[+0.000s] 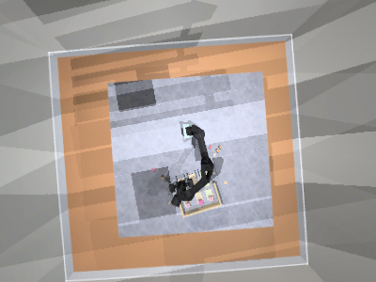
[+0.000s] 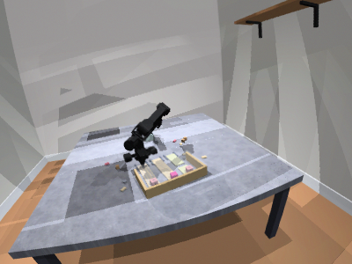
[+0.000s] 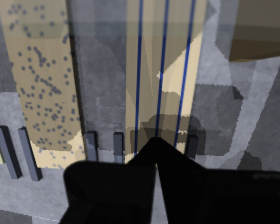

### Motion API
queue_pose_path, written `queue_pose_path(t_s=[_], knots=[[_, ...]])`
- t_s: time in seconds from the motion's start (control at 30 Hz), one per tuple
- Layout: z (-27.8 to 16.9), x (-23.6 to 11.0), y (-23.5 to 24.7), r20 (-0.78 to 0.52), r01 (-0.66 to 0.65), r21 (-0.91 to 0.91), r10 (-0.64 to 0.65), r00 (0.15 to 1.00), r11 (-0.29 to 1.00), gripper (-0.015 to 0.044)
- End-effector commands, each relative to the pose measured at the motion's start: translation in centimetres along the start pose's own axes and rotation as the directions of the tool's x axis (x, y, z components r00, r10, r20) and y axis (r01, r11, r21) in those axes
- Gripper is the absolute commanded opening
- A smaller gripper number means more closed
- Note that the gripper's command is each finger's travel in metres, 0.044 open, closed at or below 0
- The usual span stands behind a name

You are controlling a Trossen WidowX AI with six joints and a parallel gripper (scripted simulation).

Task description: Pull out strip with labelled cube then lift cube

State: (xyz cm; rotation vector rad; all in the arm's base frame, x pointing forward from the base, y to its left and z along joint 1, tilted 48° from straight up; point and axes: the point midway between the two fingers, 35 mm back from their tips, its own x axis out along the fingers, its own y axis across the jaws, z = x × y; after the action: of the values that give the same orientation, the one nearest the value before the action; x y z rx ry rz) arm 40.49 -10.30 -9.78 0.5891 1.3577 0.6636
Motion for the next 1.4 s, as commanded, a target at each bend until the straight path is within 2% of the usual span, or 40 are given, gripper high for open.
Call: queue_pose_path(t_s=[0.0, 1.37], knots=[[0.1, 0.3, 0.1, 0.002, -0.004, 0.0, 0.004, 1.0, 1.0, 0.0], [-5.9, 0.5, -0.2, 0.0, -0.003, 0.002, 0.003, 1.0, 1.0, 0.0]])
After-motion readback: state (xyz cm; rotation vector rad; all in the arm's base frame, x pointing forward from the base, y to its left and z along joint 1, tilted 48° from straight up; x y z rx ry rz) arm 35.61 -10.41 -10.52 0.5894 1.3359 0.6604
